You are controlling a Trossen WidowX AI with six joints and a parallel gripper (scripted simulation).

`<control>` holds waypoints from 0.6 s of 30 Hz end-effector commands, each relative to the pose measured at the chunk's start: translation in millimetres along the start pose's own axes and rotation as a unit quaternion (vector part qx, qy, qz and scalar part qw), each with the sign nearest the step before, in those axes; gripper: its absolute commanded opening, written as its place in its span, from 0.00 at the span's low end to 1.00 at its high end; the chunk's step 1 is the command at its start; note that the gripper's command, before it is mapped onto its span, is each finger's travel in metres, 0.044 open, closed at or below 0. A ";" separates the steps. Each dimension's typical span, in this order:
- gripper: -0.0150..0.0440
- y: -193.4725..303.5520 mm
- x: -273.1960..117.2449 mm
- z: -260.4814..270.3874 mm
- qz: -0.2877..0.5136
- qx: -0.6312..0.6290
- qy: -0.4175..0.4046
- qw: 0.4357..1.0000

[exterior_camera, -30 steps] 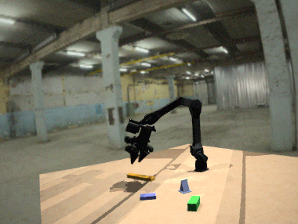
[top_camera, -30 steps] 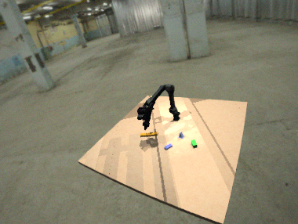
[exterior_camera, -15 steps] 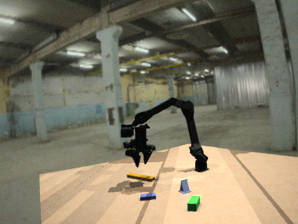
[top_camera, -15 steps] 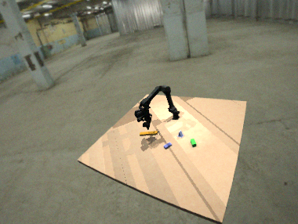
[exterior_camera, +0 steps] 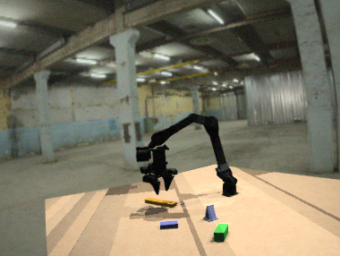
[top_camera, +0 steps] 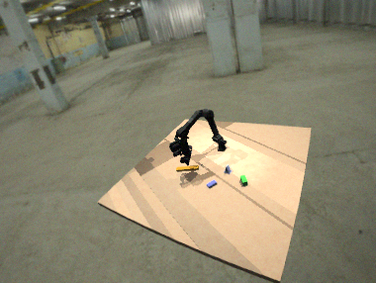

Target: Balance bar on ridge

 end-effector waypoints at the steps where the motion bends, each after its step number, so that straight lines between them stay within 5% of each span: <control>1: 0.79 2.8 27.7 -2.3 0.011 0.002 0.009 1.000; 18: 0.79 3.0 42.3 -2.4 0.011 0.002 0.009 1.000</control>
Point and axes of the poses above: the point midway between the two fingers, 35 mm back from their tips, its own x axis out along the fingers, its own z axis across the jaws, y = z × x, the point moved 6 cm from there along -x, back along the fingers, and after that the axes turned 7 degrees about x, right-handed, at the moved point
